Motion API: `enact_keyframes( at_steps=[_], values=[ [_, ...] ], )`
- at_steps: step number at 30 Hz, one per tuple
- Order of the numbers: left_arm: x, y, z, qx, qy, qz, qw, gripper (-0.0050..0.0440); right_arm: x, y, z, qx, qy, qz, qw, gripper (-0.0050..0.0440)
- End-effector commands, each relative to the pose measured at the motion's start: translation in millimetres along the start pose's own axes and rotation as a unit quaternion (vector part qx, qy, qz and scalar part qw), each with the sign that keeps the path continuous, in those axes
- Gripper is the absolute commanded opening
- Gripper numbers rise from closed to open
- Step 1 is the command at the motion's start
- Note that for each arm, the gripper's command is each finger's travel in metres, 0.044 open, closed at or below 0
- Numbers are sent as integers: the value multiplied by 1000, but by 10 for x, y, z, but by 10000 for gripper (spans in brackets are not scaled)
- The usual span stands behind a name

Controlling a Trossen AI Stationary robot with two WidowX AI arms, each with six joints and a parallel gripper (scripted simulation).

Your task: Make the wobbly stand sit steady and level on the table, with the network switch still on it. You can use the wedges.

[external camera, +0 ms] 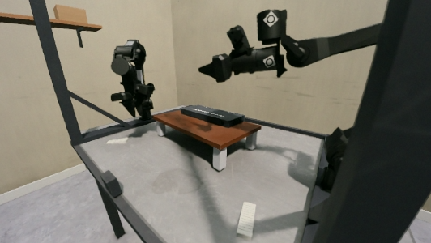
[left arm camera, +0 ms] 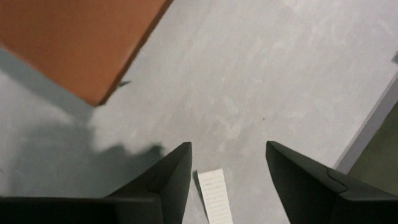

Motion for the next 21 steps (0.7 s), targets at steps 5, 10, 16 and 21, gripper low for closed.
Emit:
enact_keyframes(
  at_steps=[5,10,16,21],
  values=[
    [550,-397,-94,-50,61,48,996,200,-11,392,-311,95,-60,-52,992,400],
    [752,-517,-98,-69,87,58,992,200,3,517,-387,123,-80,-70,987,400],
    [816,-563,-74,-81,91,61,991,200,4,543,-396,129,-83,-74,985,400],
    [744,-505,-65,-74,86,58,992,200,-107,542,-414,129,-73,-84,985,400]
  ],
)
Point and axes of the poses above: on each arm, the point midway between the two fingers, 35 mm back from their tips, its own y axis back along the fingers, its own z axis across the jaws, x = y × z, the point moved 9 cm from there along y, back along the fingers, and after that the axes turned 8 degrees about y, right-handed, at the moved point
